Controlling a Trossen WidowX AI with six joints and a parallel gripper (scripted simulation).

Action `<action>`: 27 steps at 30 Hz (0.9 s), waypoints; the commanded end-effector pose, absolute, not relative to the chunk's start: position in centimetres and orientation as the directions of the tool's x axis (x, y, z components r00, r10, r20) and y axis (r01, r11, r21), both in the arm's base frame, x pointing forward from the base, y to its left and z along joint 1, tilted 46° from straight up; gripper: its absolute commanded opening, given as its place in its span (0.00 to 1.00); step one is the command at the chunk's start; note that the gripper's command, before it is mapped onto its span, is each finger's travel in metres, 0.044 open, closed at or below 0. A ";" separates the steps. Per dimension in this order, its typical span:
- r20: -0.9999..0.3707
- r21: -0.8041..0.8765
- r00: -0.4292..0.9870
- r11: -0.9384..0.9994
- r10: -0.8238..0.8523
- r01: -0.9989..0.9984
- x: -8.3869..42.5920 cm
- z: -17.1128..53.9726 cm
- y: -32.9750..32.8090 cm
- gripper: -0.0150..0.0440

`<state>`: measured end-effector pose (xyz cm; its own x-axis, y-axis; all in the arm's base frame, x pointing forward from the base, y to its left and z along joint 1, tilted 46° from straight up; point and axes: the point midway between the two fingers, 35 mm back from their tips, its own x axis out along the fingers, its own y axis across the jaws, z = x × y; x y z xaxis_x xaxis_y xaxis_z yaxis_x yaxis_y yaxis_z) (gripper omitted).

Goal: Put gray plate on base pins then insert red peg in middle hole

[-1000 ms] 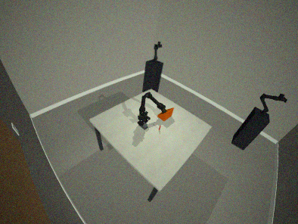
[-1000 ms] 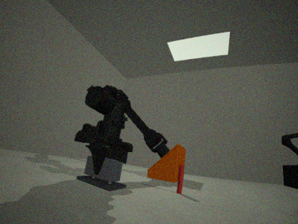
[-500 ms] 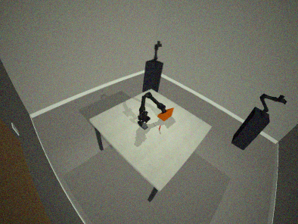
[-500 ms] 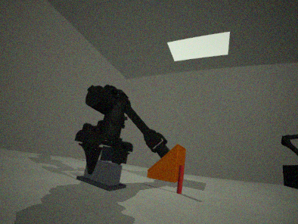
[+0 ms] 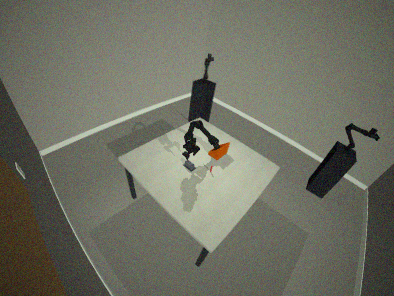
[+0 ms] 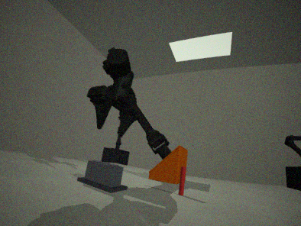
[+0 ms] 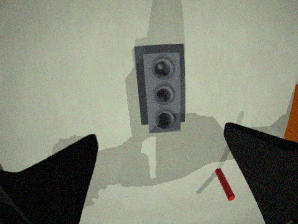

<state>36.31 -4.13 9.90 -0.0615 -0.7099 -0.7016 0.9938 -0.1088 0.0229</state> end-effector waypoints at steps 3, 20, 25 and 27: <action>-0.713 -0.048 -0.077 -0.061 -0.697 0.997 35.3 7.2 -0.7 1.00; -0.708 -0.300 -0.085 0.191 -0.701 0.935 25.7 -3.4 10.2 1.00; -0.708 -0.301 -0.085 0.191 -0.701 0.935 25.1 -3.6 10.1 1.00; -0.708 -0.300 -0.085 0.191 -0.701 0.935 25.0 -4.8 8.9 1.00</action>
<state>25.61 10.25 -3.64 -0.0711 -0.6956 -0.7149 0.9381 0.1969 -0.2849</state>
